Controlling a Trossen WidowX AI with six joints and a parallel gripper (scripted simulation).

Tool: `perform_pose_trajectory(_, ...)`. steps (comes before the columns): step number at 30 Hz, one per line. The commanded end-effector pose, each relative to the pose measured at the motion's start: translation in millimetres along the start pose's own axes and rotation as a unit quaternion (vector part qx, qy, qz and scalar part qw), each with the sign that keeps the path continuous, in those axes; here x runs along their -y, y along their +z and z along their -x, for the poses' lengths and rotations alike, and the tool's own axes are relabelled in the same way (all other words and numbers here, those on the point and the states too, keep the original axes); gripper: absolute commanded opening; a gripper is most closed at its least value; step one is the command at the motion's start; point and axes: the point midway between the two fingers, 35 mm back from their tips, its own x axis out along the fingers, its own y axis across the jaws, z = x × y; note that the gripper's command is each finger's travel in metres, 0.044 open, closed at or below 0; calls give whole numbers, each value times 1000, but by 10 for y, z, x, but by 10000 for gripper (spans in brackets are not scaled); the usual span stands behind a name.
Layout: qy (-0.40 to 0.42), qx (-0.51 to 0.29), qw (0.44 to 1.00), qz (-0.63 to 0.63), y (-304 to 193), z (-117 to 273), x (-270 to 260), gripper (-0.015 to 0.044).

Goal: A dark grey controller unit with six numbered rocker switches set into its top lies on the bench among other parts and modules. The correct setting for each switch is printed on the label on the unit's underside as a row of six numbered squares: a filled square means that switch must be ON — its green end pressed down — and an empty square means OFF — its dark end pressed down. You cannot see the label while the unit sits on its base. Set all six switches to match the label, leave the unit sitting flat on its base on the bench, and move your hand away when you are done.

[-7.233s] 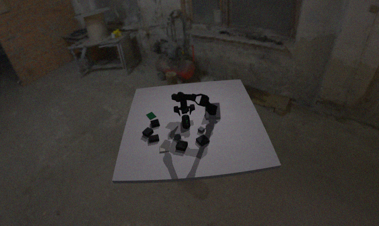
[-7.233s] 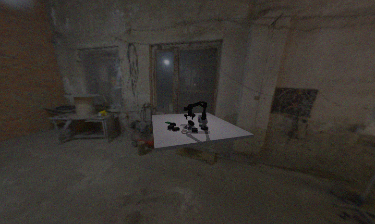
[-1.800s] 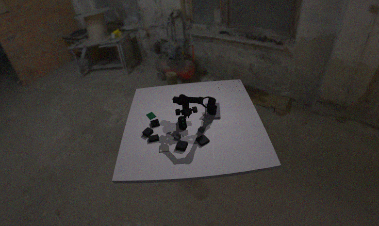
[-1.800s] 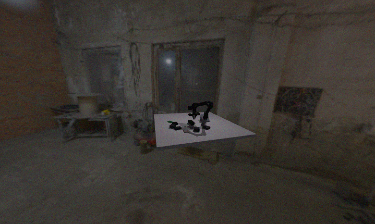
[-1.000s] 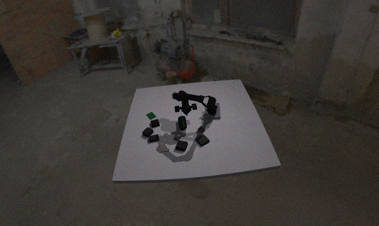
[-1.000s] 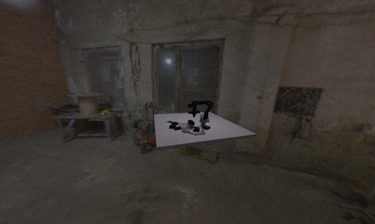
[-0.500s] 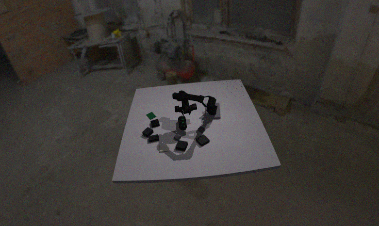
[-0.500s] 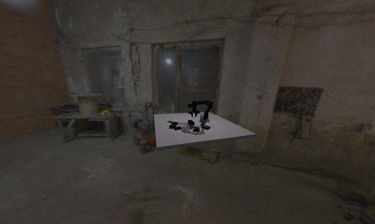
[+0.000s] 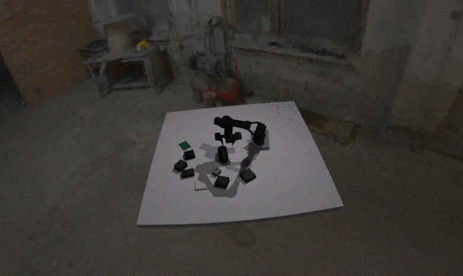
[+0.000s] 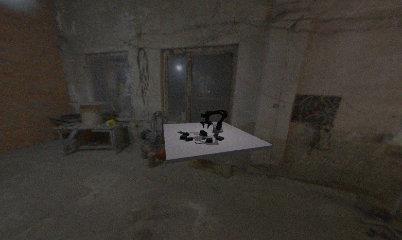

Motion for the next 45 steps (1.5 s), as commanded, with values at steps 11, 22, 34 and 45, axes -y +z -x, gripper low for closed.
perform_pose_trajectory(11,-84,4,996,-5,-241,-278,-182,0)
perform_pose_trajectory(22,-82,3,997,-6,-246,-327,-186,0)
perform_pose_trajectory(34,-81,2,997,-8,-259,-509,-197,0)
perform_pose_trajectory(45,-83,3,997,-6,-257,-686,-215,0)
